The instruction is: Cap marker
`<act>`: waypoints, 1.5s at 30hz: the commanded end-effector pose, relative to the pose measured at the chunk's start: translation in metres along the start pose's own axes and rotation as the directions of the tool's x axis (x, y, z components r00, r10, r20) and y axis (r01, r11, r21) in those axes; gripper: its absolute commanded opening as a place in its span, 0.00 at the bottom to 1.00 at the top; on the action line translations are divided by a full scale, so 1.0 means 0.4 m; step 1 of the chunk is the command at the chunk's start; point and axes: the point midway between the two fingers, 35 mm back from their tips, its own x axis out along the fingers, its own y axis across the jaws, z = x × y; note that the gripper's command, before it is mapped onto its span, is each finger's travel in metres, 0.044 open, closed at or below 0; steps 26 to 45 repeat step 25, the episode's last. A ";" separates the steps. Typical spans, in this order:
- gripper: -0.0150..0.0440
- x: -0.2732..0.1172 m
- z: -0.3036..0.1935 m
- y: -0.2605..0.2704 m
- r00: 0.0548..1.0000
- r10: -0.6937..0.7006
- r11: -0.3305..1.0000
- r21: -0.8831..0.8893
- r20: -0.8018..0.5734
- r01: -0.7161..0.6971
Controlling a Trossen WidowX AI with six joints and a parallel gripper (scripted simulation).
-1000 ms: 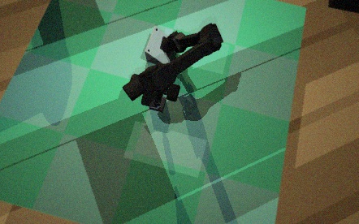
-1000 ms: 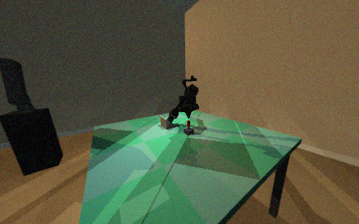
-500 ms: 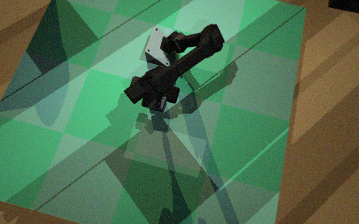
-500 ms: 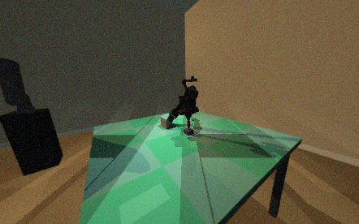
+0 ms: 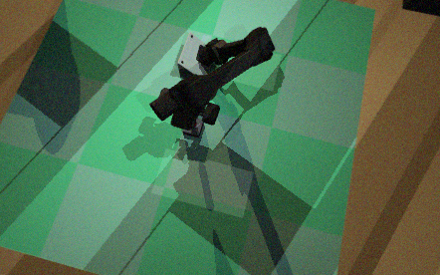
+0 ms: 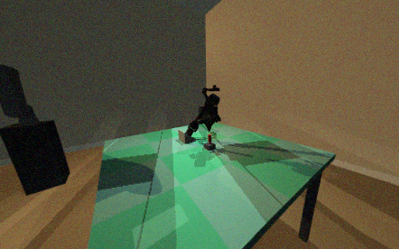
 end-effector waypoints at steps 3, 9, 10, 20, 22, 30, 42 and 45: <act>0.25 -0.143 -0.008 0.007 0.991 -0.067 0.997 0.057 0.119 0.060; 0.43 -0.143 -0.008 0.007 0.991 -0.067 0.997 0.057 0.119 0.060; 0.48 -0.143 -0.008 0.007 0.991 -0.067 0.997 0.057 0.119 0.060; 0.92 -0.143 -0.008 0.007 0.991 -0.067 0.997 0.057 0.119 0.060; 1.00 -0.143 -0.008 0.007 0.991 -0.067 0.997 0.057 0.119 0.060; 1.00 -0.143 -0.008 0.007 0.991 -0.067 0.997 0.057 0.119 0.060; 1.00 -0.143 -0.008 0.007 0.991 -0.067 0.997 0.057 0.119 0.060; 1.00 -0.143 -0.008 0.007 0.991 -0.067 0.997 0.057 0.119 0.060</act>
